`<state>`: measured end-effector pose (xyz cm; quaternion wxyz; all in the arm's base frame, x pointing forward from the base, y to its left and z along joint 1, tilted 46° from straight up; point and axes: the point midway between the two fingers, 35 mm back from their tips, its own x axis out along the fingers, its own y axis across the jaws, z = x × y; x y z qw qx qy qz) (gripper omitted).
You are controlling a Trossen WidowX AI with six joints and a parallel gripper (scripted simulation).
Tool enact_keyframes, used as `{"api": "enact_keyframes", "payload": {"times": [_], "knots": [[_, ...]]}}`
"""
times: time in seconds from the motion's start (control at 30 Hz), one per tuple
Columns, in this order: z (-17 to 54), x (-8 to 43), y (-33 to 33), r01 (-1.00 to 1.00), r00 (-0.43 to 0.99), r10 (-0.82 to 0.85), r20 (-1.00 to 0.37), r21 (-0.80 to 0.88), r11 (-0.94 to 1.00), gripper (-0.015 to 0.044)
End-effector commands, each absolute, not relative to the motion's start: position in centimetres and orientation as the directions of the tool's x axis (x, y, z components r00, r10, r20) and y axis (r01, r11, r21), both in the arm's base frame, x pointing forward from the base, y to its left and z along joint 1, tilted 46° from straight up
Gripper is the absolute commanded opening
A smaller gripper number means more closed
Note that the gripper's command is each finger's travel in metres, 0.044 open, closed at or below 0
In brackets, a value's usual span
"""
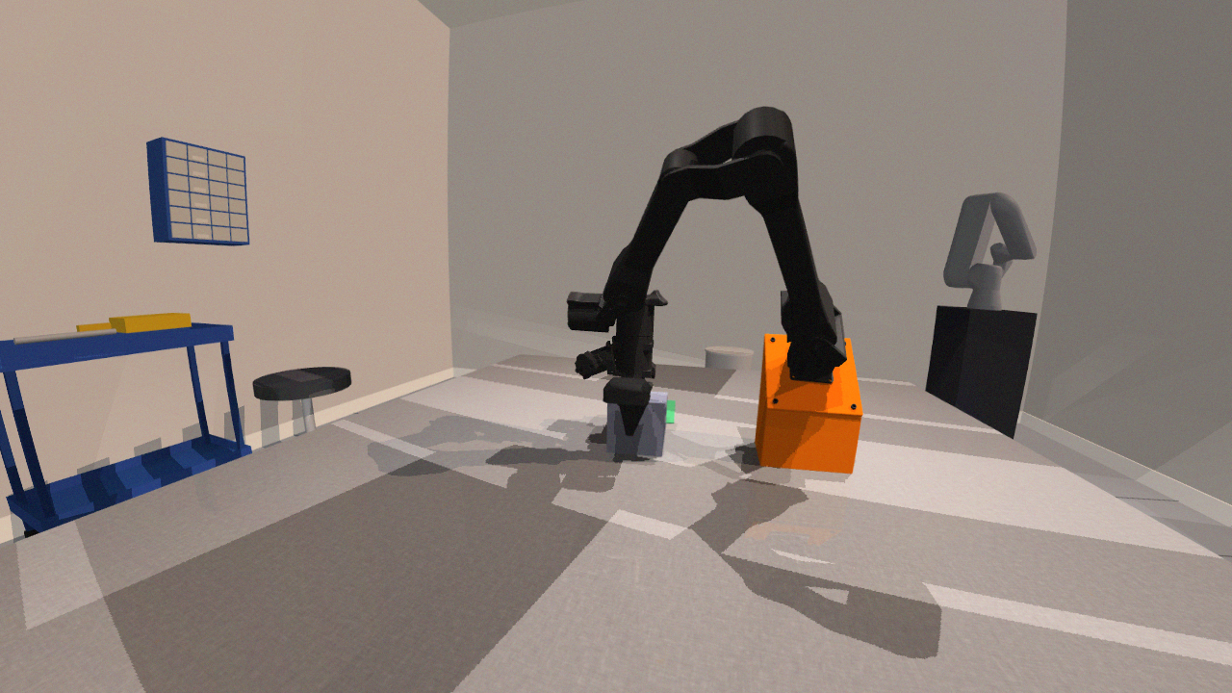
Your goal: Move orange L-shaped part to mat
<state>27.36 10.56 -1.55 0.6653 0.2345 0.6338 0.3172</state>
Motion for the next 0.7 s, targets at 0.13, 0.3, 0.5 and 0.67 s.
{"api": "enact_keyframes", "payload": {"times": [0.13, 0.3, 0.5, 0.67], "knots": [[-1.6, 27.4, 10.6, -0.125, -0.005, 0.719, -0.695, 0.714, 0.689, 0.018], [-1.0, 27.3, 10.5, -0.121, -0.007, 0.717, -0.697, 0.713, 0.691, 0.018], [0.0, 27.1, 10.4, -0.114, -0.011, 0.714, -0.7, 0.71, 0.694, 0.018], [2.0, 27.6, 7.3, -0.113, -0.009, 0.707, -0.707, 0.703, 0.702, 0.018]]}}
